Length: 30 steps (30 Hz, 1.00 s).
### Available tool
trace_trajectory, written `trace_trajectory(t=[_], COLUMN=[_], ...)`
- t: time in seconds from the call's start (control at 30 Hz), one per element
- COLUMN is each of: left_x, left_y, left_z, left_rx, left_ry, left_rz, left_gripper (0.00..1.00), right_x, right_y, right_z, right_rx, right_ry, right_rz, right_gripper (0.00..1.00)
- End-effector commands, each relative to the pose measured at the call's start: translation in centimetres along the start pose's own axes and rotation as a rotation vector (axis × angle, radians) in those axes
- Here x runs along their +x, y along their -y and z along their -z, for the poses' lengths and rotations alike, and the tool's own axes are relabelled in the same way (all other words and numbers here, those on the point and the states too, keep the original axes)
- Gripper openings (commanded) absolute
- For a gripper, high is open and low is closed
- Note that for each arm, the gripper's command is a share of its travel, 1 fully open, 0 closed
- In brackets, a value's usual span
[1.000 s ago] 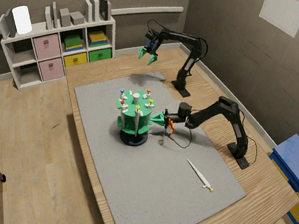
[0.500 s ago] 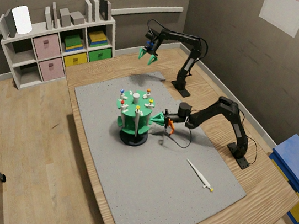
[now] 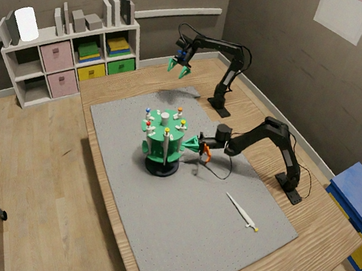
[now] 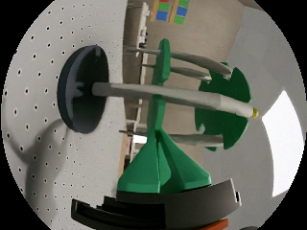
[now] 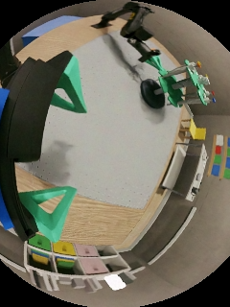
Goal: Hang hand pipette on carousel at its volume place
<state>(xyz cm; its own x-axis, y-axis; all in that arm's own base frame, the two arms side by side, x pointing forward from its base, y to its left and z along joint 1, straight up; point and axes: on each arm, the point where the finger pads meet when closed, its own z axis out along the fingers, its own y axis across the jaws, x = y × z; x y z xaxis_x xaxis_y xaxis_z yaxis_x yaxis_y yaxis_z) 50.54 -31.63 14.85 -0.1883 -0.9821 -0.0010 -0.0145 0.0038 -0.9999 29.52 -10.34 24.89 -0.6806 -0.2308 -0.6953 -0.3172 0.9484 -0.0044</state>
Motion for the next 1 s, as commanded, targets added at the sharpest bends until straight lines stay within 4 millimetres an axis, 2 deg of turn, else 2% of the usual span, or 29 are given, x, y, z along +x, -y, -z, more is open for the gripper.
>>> trace_trajectory(t=[0.0, 0.13, 0.2, 0.27, 0.33, 0.97], left_x=[-1.0, -1.5, -1.6, -2.0, -1.8, -1.8], left_y=[2.1, 2.1, 2.9, 2.4, 3.3, 3.4], left_z=[0.0, 0.0, -0.4, -0.2, -0.5, -0.6], left_rx=[0.04, 0.041, 0.056, 0.047, 0.065, 0.066], left_ry=[-0.078, -0.128, -0.128, -0.128, -0.127, -0.127], left_rz=[0.004, 0.003, 0.008, 0.005, 0.011, 0.012], left_gripper=[0.0, 0.0, 0.0, 0.0, 0.0, 0.0], right_x=[-0.5, -0.5, -0.5, -0.5, -0.5, -0.5], right_y=[0.4, 0.4, 0.4, 0.4, 0.4, 0.4], right_z=[0.1, 0.1, 0.1, 0.1, 0.1, 0.1], right_rx=[-0.002, -0.002, -0.002, -0.002, -0.002, -0.002], right_ry=[0.023, 0.023, 0.023, 0.023, 0.023, 0.023], right_rz=[0.008, 0.008, 0.008, 0.008, 0.008, 0.008], right_gripper=[1.0, 1.0, 1.0, 1.0, 1.0, 1.0])
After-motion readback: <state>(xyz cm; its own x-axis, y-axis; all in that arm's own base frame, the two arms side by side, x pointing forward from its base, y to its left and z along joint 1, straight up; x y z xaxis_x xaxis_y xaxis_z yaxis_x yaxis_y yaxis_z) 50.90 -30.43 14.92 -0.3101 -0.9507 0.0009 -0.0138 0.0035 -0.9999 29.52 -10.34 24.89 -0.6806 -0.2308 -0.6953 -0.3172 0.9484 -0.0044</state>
